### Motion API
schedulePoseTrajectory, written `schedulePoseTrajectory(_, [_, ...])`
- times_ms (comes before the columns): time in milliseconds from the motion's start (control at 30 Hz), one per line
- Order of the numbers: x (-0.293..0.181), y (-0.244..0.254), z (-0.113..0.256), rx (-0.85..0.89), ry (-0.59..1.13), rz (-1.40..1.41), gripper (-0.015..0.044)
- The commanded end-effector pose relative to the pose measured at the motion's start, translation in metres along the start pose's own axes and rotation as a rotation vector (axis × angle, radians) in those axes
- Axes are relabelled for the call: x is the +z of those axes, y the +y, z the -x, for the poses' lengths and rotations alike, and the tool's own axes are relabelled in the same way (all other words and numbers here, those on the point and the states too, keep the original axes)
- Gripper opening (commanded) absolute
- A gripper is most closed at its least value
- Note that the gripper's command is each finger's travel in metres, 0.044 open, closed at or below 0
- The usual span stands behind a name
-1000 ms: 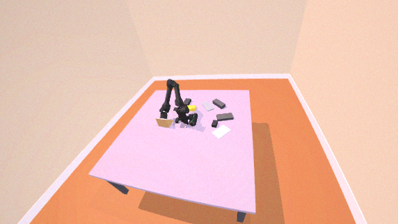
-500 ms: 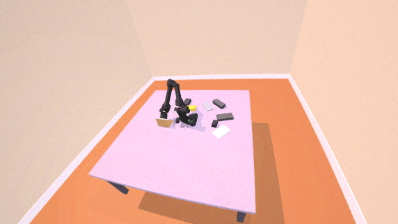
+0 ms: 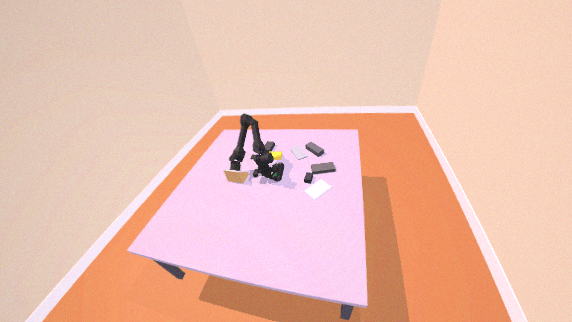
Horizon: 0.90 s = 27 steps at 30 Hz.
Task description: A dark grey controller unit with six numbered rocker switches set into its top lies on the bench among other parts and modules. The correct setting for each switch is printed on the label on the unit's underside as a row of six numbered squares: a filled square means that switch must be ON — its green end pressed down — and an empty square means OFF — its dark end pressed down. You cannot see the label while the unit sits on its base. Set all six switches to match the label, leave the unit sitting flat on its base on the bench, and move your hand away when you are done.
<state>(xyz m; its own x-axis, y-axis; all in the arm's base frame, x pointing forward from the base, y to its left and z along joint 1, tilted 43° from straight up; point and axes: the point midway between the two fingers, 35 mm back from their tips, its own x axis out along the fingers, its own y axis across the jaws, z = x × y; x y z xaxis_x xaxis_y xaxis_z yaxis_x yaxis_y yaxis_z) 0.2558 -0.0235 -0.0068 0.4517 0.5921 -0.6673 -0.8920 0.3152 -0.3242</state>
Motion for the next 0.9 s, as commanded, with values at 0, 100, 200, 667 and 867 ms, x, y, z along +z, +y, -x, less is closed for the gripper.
schedulePoseTrajectory(0, [0.000, -0.004, 0.000, -0.005, 0.001, 0.003, 0.0000])
schedulePoseTrajectory(100, [0.000, -0.006, 0.000, -0.005, 0.001, 0.003, 0.0000])
schedulePoseTrajectory(200, [0.000, -0.010, -0.001, -0.005, 0.002, 0.003, 0.0000])
schedulePoseTrajectory(667, [-0.001, -0.028, -0.006, -0.006, 0.002, 0.004, 0.0000])
schedulePoseTrajectory(867, [0.000, -0.036, -0.008, -0.006, 0.002, 0.004, 0.0000])
